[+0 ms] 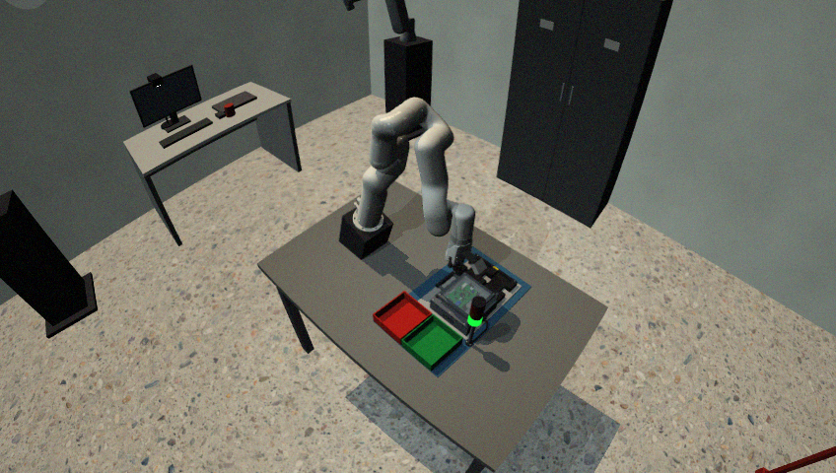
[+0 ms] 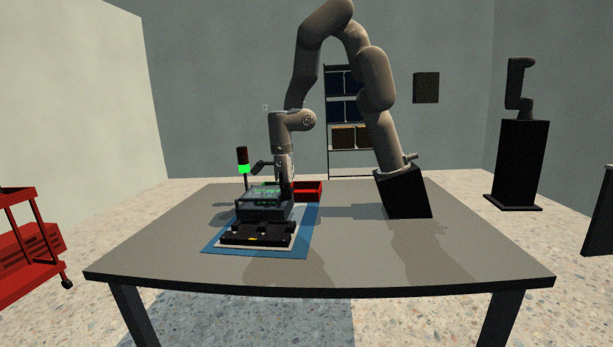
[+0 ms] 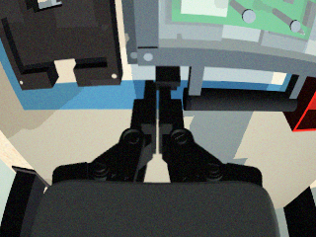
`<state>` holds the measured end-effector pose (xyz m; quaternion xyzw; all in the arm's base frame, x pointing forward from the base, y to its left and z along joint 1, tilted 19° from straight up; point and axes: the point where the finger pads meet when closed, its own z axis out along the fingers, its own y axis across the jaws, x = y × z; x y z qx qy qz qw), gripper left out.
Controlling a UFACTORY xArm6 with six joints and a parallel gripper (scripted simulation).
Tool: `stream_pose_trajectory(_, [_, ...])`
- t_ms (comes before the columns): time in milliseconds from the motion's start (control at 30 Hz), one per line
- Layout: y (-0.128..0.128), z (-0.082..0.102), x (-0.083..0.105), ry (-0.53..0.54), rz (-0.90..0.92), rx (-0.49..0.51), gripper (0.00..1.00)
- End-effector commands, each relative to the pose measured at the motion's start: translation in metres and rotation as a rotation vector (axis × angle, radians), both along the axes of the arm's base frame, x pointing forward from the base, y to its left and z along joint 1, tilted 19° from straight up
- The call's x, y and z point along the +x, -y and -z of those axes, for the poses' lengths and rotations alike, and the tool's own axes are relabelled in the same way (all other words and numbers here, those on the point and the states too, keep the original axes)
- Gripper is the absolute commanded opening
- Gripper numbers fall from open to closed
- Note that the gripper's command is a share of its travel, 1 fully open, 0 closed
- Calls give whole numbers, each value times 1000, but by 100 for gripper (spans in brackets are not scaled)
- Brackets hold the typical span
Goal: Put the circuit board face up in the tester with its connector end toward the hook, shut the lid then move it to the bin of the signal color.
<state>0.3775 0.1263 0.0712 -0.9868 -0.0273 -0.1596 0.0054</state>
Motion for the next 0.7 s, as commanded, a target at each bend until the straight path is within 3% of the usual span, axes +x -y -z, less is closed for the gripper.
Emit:
stream_pose_trajectory(0, [0, -1, 1, 4, 0, 1, 0])
stream_pose_trajectory(233, [0, -5, 0, 4, 0, 1, 0])
stream_pose_trajectory(533, [1, -50, -15, 4, 0, 1, 0])
stream_pose_trajectory(667, [1, -56, -17, 4, 0, 1, 0])
